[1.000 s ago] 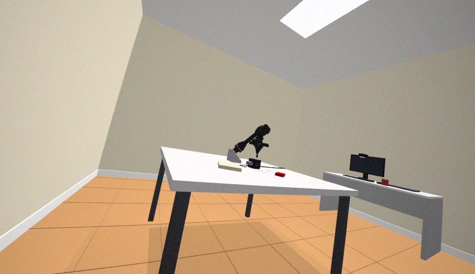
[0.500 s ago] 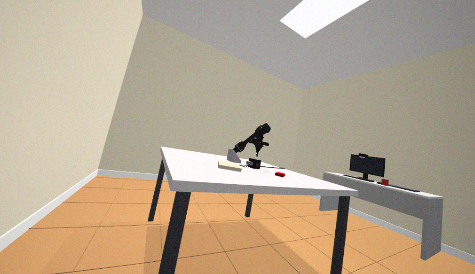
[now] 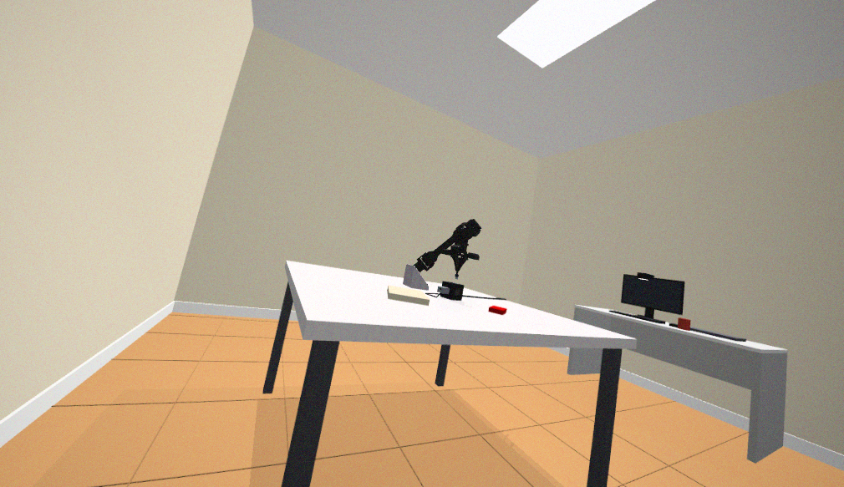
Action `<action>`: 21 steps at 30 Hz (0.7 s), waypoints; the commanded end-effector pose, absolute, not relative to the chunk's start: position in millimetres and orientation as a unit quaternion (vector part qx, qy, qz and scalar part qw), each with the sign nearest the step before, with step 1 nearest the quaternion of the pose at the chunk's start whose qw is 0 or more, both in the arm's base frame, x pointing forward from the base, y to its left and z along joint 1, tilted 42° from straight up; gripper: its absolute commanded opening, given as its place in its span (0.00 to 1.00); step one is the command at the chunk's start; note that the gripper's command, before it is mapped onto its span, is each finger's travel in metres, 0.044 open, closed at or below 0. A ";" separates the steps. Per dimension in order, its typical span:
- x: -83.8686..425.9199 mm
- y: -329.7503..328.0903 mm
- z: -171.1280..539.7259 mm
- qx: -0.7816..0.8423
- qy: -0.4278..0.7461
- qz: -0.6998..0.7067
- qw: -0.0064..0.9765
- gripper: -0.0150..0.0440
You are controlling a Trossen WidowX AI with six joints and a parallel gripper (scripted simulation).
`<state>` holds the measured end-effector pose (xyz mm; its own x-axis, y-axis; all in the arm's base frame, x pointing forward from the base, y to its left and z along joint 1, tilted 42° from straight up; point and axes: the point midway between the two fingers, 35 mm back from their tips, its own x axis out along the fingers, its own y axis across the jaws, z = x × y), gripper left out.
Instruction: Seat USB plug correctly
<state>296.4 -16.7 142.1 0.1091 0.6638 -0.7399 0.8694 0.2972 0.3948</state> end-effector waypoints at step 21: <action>296.2 -16.6 141.8 0.409 0.660 0.099 0.622 0.25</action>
<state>296.3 -16.6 142.0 0.1087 0.6639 -0.7399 0.4907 0.6115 0.6208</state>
